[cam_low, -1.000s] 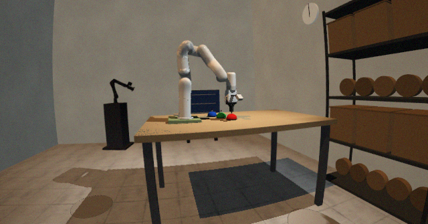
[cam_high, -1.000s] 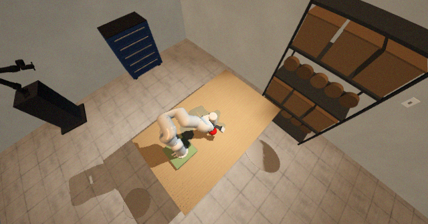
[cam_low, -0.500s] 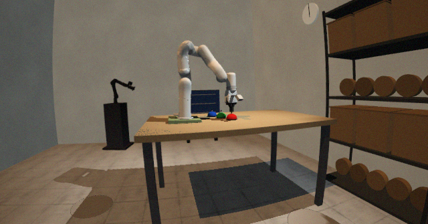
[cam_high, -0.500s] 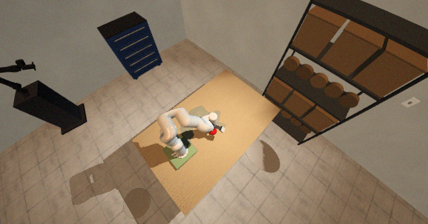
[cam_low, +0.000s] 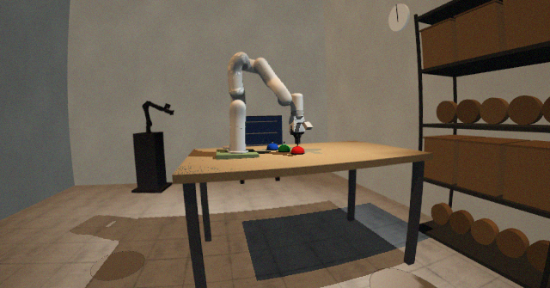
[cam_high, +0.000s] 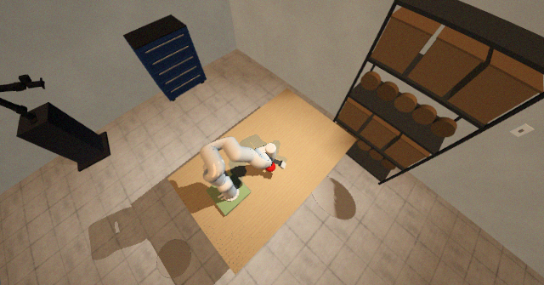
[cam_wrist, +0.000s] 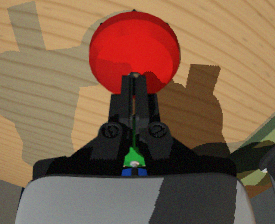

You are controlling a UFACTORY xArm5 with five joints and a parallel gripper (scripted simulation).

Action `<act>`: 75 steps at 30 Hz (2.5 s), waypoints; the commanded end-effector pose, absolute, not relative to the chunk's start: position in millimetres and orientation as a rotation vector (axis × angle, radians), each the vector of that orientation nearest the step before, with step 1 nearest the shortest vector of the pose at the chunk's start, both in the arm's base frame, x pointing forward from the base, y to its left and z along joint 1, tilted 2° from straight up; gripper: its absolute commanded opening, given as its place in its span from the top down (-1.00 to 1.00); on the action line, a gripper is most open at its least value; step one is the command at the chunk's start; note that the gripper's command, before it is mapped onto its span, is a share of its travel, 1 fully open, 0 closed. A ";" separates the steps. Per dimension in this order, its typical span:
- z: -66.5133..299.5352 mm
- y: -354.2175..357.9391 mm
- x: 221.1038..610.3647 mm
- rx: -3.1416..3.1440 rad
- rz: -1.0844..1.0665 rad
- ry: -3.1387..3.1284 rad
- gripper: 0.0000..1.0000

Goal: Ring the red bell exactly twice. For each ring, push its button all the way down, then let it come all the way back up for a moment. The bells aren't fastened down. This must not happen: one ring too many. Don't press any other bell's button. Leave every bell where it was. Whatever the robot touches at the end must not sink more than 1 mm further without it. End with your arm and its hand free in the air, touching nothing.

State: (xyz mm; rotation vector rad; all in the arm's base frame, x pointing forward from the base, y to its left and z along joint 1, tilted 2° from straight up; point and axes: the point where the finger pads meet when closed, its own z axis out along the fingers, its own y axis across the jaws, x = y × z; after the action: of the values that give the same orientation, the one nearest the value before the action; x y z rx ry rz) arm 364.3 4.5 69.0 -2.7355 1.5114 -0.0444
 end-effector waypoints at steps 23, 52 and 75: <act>69.8 4.5 364.6 -2.736 -0.044 1.511 1.00; 74.4 4.3 364.8 -2.736 -0.044 1.511 1.00; 75.4 4.3 364.9 -2.736 -0.044 1.511 1.00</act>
State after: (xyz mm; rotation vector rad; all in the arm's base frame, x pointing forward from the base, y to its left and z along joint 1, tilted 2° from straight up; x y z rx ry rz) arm 363.6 4.3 74.3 -2.7371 1.5118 -0.0398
